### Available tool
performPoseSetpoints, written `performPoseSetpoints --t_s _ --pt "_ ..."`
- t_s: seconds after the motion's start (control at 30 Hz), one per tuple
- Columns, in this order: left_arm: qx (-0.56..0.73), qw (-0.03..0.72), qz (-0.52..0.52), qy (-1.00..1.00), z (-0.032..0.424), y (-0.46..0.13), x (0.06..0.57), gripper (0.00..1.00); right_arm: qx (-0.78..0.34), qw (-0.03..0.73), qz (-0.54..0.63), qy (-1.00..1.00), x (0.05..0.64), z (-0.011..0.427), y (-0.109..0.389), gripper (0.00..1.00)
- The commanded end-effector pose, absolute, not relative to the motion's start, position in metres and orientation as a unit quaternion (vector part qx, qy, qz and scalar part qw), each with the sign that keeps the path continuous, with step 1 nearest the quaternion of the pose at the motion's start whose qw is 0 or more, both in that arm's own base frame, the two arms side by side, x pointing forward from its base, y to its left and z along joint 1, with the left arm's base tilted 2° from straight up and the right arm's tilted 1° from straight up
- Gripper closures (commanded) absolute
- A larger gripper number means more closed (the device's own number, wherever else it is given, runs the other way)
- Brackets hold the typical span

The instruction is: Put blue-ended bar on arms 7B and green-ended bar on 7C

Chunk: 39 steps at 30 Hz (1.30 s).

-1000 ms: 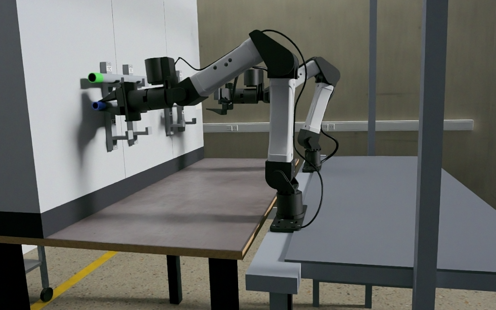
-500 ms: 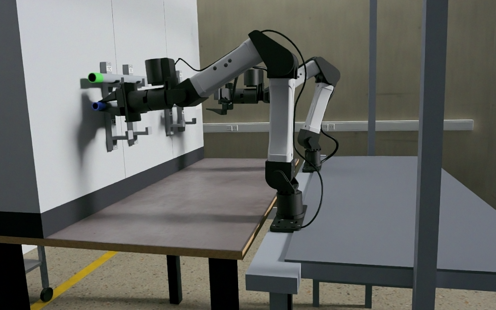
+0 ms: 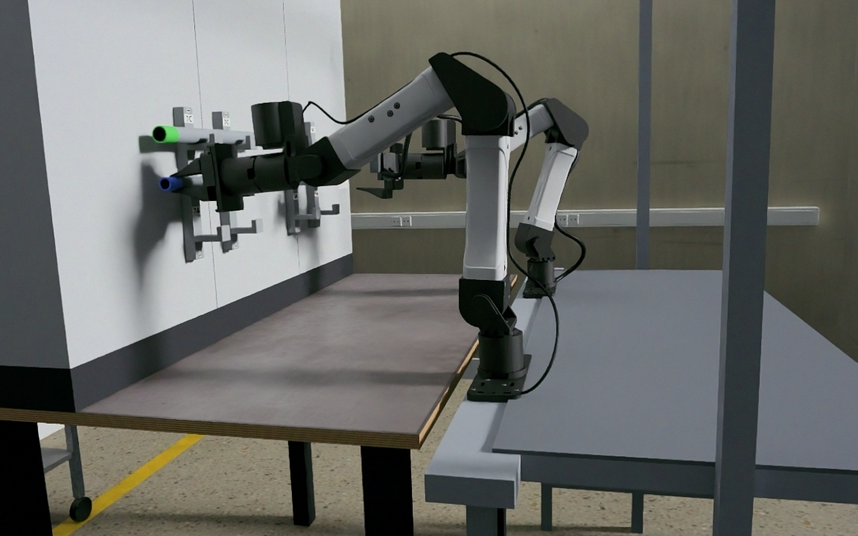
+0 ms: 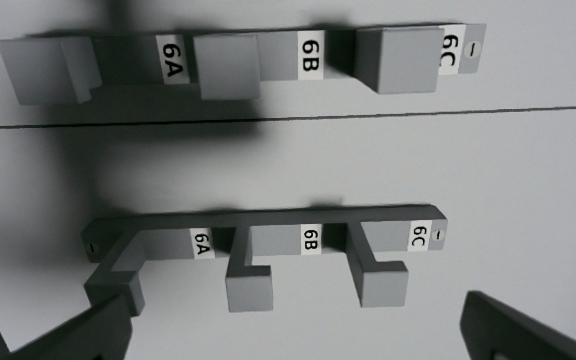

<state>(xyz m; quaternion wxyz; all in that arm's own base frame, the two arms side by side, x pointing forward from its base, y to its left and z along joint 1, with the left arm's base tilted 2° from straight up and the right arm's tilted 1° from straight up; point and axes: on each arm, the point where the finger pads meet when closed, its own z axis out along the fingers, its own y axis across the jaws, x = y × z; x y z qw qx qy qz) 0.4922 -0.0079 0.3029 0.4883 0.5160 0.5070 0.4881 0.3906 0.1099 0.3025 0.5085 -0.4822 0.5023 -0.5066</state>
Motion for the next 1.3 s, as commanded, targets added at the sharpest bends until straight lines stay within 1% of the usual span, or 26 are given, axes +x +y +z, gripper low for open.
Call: performPoseSetpoints --t_s 0.0,1.27 --pt "0.489 0.512 0.502 0.497 0.3163 -0.0067 0.4935 1.00 -0.492 0.501 -0.504 0.504 0.3877 0.2964 0.1070 0.00" --pt "0.489 0.512 0.502 0.497 0.3131 -0.0067 0.4936 1.00 -0.492 0.501 -0.504 0.504 0.3877 0.2964 0.1070 0.00"
